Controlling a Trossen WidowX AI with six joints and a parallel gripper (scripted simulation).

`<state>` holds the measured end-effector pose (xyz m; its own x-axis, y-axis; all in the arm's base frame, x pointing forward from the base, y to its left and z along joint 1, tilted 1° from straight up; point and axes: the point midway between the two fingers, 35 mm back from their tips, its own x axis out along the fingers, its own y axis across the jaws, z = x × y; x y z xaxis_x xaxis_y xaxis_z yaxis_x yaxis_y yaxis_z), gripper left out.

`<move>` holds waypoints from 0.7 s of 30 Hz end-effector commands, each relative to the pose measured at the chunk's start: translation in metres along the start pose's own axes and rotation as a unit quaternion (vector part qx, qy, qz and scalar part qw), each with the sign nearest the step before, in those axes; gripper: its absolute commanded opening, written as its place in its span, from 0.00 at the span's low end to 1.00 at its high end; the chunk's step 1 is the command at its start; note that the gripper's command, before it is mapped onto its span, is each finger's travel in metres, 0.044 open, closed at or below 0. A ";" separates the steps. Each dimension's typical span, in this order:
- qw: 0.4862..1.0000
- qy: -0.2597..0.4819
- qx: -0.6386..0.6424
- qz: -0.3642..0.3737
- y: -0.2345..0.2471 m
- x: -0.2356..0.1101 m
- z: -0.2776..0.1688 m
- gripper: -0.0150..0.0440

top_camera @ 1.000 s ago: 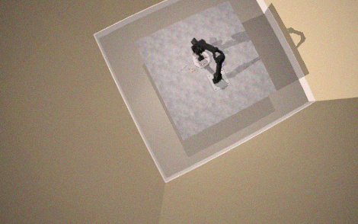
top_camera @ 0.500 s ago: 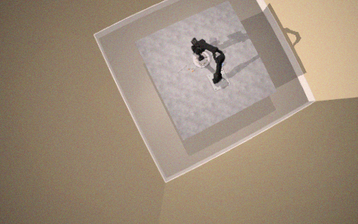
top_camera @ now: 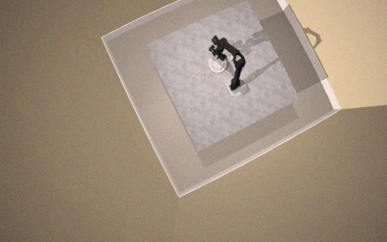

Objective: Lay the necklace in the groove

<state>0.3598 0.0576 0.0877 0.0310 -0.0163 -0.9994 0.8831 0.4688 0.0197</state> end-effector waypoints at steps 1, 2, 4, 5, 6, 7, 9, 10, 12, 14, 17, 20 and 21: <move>1.000 0.000 -0.011 0.000 -0.001 -0.001 0.001 0.46; 1.000 0.000 -0.011 0.000 -0.001 0.001 0.001 0.46; 1.000 0.000 -0.011 0.000 -0.001 0.009 0.001 0.46; 1.000 0.000 -0.011 0.000 -0.001 0.013 0.001 0.46; 1.000 0.000 -0.011 0.000 -0.001 0.014 0.001 0.46; 1.000 -0.001 -0.008 0.003 0.000 0.005 0.001 0.46; 1.000 -0.001 -0.008 0.003 0.000 0.005 0.001 0.46; 1.000 -0.001 -0.008 0.003 0.000 0.006 0.001 0.46; 1.000 -0.001 -0.008 0.003 0.000 0.008 0.001 0.46; 1.000 -0.001 -0.009 0.002 0.000 0.011 0.001 0.46; 1.000 -0.001 -0.009 0.002 0.000 0.016 0.001 0.46; 1.000 -0.001 -0.010 0.001 0.000 0.021 0.001 0.46; 1.000 -0.001 -0.010 0.001 0.000 0.023 0.001 0.46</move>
<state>0.3615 0.0568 0.0729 0.0424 -0.0145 -0.9990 0.8752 0.4829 0.0301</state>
